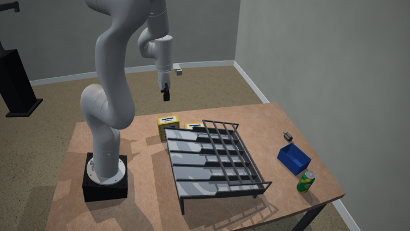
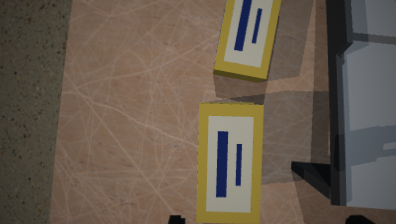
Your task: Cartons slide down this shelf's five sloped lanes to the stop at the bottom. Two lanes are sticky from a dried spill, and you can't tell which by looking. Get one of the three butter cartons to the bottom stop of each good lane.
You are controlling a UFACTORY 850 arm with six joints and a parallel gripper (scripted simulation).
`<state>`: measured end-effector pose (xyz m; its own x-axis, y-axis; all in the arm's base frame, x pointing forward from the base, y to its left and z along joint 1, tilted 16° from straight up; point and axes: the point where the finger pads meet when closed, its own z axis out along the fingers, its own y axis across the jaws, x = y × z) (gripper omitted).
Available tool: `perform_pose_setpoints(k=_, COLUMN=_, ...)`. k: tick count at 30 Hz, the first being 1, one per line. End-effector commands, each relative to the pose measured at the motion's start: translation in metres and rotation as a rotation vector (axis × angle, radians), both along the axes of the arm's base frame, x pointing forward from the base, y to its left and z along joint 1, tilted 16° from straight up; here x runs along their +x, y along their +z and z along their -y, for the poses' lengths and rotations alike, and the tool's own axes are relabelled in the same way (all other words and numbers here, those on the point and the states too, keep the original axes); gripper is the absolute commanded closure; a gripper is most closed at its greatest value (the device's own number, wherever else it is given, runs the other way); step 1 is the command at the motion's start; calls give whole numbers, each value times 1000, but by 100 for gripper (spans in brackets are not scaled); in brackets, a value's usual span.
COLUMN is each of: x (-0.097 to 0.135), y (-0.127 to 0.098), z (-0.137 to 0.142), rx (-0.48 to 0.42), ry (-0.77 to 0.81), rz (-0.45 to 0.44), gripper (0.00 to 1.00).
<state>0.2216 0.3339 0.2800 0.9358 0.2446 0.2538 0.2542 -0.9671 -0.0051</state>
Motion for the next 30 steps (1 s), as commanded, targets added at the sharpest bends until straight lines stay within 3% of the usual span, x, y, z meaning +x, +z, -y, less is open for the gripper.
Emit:
perform_pose_setpoints(k=1, x=3, y=-1, z=-6, rx=-19, ry=-15, rz=22, gripper=10)
perform_pose_setpoints(k=6, x=3, y=-1, z=-6, rx=-19, ry=-15, rz=22, gripper=10)
perform_pose_setpoints(k=21, x=20, y=-58, z=-8, rx=-15, ry=-12, rz=18, gripper=10)
perform_pose_setpoints(k=24, x=17, y=-50, z=-7, rx=-16, ry=-12, rz=15, gripper=10)
perform_pose_setpoints(k=30, x=23, y=-73, z=-9, rx=-16, ry=-12, rz=15, gripper=10)
